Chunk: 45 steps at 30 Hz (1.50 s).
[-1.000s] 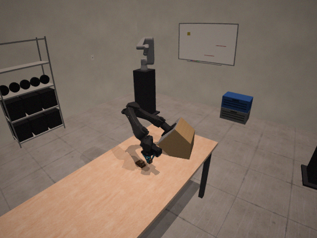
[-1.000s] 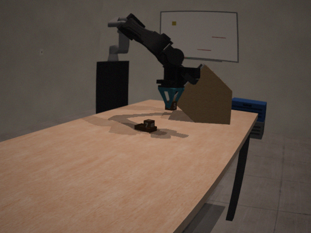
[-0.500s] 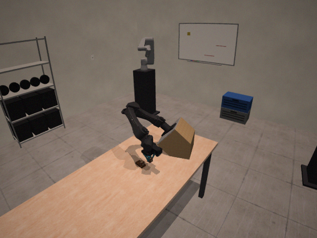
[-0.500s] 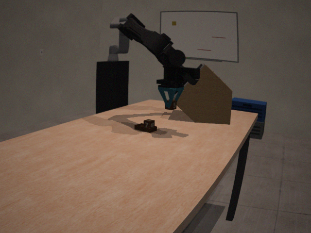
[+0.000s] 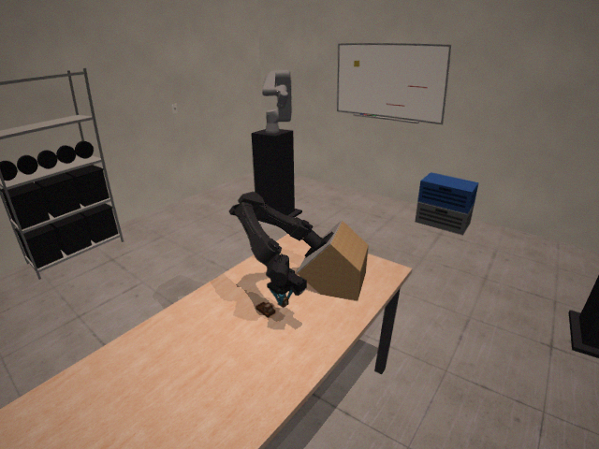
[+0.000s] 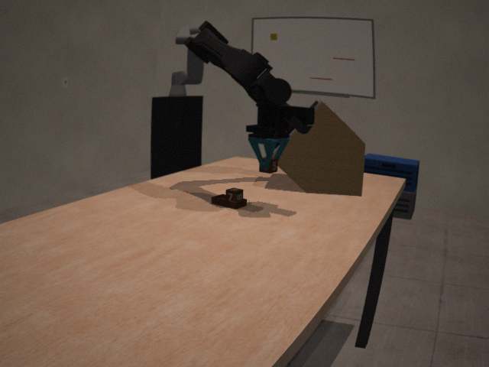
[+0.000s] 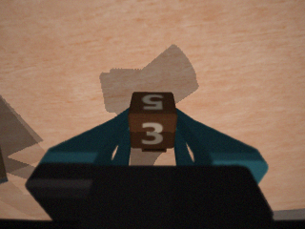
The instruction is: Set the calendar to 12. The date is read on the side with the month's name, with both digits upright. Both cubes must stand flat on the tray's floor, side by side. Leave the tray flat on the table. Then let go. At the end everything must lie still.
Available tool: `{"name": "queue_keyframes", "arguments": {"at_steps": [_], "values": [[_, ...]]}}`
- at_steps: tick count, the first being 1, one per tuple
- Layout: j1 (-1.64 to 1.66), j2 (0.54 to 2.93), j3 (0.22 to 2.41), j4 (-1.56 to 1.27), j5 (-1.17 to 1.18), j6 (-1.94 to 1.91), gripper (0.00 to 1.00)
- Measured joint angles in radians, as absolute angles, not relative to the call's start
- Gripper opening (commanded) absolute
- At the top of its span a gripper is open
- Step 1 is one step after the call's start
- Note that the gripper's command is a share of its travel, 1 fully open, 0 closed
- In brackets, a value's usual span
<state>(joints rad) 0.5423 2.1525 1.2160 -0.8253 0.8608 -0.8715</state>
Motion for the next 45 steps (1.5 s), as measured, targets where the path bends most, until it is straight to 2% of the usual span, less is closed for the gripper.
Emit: {"name": "queue_keyframes", "arguments": {"at_steps": [18,30,45], "values": [[0.529,2.131,1.201,-0.824,0.857,-0.887,0.27],[0.34,1.692,1.039,-0.858,0.882,-1.089,0.27],[0.348,1.705,1.023,-0.855,0.876,-1.145,0.27]]}}
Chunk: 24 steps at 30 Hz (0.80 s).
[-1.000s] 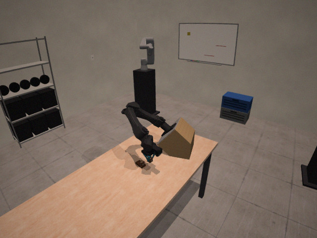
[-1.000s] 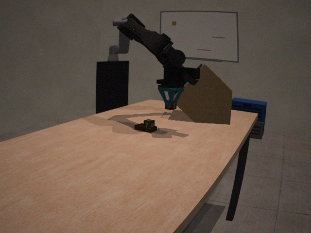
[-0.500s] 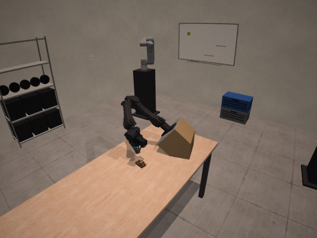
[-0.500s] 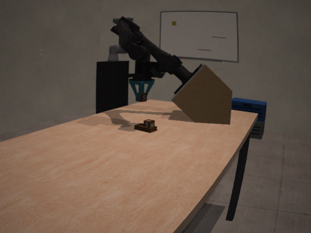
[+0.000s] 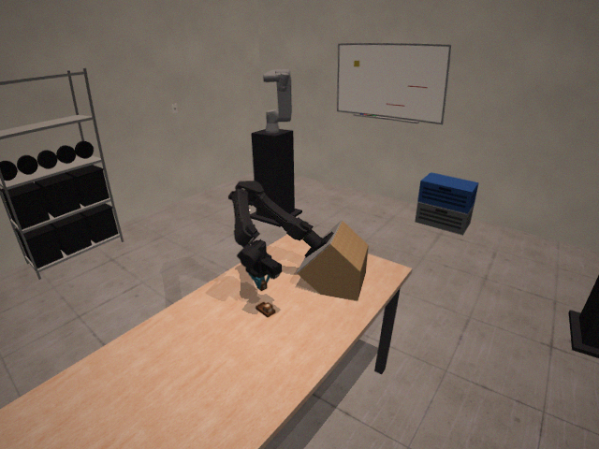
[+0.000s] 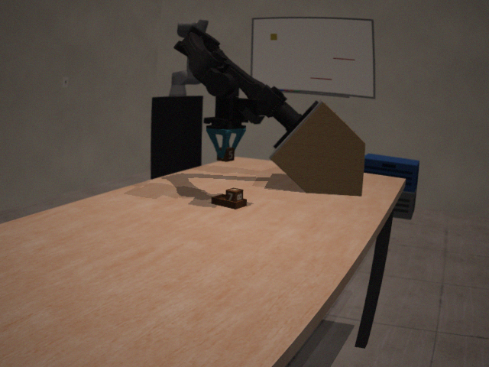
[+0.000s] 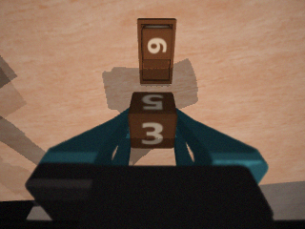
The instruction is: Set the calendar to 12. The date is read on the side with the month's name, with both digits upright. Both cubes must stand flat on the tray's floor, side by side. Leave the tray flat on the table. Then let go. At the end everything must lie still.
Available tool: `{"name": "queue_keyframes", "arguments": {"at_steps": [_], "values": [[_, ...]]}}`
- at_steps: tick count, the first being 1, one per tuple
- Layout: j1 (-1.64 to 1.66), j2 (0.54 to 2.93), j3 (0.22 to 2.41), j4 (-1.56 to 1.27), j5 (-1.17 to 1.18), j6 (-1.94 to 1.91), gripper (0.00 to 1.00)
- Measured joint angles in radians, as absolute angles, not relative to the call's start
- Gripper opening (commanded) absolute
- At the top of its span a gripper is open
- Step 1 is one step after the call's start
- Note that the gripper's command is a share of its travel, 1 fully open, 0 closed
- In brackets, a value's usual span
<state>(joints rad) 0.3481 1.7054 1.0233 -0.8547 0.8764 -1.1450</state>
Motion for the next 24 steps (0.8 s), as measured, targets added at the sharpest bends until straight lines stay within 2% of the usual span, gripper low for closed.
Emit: {"name": "queue_keyframes", "arguments": {"at_steps": [12,24], "values": [[0.307,1.709,0.991,-0.785,0.874,-1.195,0.27],[0.204,1.749,0.92,-0.588,0.863,-1.329,0.27]]}}
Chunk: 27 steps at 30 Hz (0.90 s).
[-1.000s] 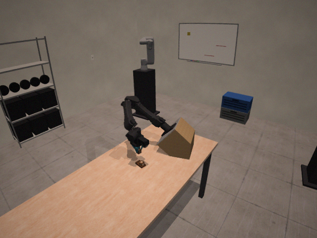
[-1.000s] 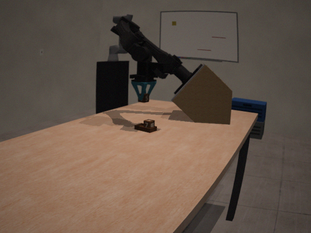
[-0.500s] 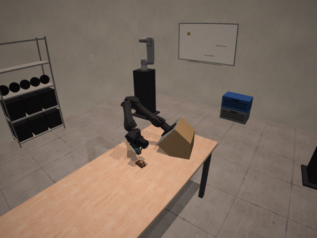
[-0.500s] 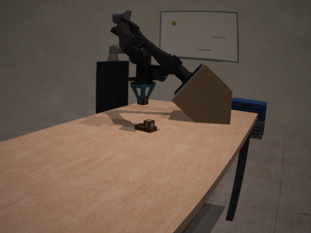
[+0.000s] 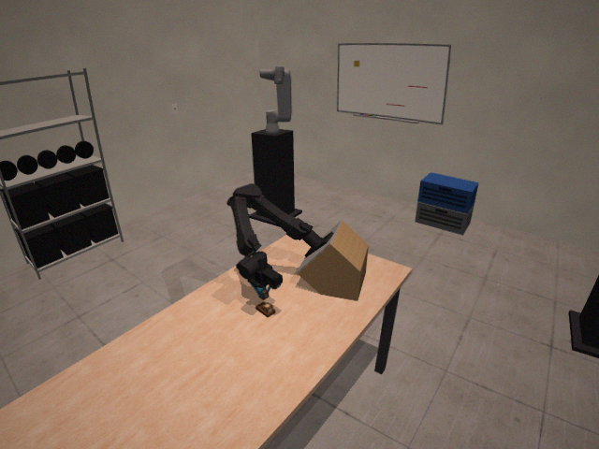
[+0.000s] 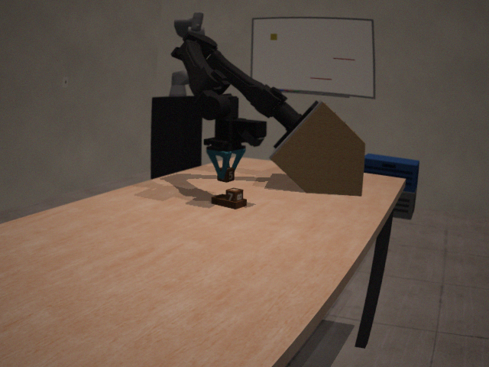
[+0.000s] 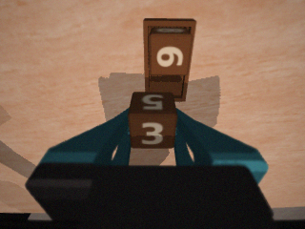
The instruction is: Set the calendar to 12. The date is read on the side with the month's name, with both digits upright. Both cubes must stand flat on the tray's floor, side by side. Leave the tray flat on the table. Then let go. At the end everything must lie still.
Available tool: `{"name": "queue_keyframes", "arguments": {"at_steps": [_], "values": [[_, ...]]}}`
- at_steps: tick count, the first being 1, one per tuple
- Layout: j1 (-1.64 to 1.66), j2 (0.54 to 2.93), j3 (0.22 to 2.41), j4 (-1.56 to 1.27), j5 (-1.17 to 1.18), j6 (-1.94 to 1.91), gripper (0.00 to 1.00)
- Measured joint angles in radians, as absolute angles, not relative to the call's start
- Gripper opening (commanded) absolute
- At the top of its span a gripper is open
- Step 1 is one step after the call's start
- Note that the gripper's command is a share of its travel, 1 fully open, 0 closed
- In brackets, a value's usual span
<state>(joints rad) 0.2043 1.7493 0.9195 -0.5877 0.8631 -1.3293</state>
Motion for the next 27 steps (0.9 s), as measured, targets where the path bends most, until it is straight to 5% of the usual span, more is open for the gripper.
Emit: {"name": "queue_keyframes", "arguments": {"at_steps": [27], "values": [[0.181,1.762,0.904,-0.471,0.852,-1.409,0.27]]}}
